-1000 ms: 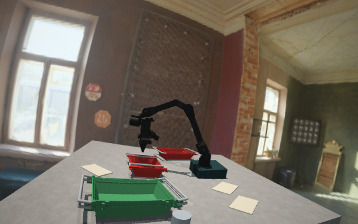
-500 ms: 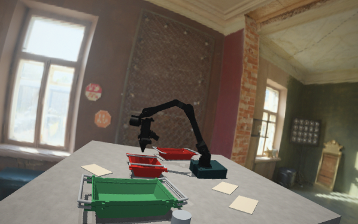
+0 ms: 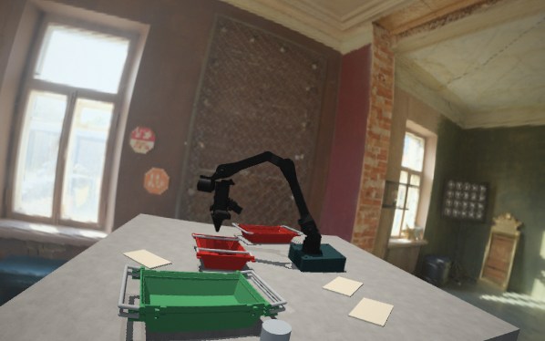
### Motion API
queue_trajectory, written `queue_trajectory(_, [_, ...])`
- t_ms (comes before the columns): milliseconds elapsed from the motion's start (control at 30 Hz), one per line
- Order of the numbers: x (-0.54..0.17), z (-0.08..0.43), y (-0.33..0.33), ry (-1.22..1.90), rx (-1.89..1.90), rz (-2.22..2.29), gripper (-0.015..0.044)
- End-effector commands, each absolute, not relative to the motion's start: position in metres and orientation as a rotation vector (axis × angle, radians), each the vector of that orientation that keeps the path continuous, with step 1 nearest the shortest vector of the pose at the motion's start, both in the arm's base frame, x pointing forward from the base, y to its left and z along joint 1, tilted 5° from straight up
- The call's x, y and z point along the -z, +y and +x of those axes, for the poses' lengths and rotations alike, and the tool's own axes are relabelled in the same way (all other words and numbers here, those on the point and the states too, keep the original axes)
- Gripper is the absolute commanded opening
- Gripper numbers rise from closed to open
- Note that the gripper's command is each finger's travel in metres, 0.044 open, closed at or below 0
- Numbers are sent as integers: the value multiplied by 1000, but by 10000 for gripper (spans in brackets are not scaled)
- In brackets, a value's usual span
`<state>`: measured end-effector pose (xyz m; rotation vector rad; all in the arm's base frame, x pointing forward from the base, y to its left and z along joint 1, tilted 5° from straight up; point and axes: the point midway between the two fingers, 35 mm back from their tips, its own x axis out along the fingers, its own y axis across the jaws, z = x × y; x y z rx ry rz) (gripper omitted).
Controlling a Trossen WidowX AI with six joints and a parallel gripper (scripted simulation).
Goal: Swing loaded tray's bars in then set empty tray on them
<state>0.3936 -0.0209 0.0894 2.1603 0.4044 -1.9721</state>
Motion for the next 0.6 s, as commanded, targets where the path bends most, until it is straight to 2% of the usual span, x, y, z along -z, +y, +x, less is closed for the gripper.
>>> queue_trajectory(0, [-89, 394, -21, 404, 1972, 2160, 0])
queue_trajectory(300, [-89, 394, -21, 404, 1972, 2160, 0])
queue_trajectory(567, [-96, 394, -21, 404, 1972, 2160, 210])
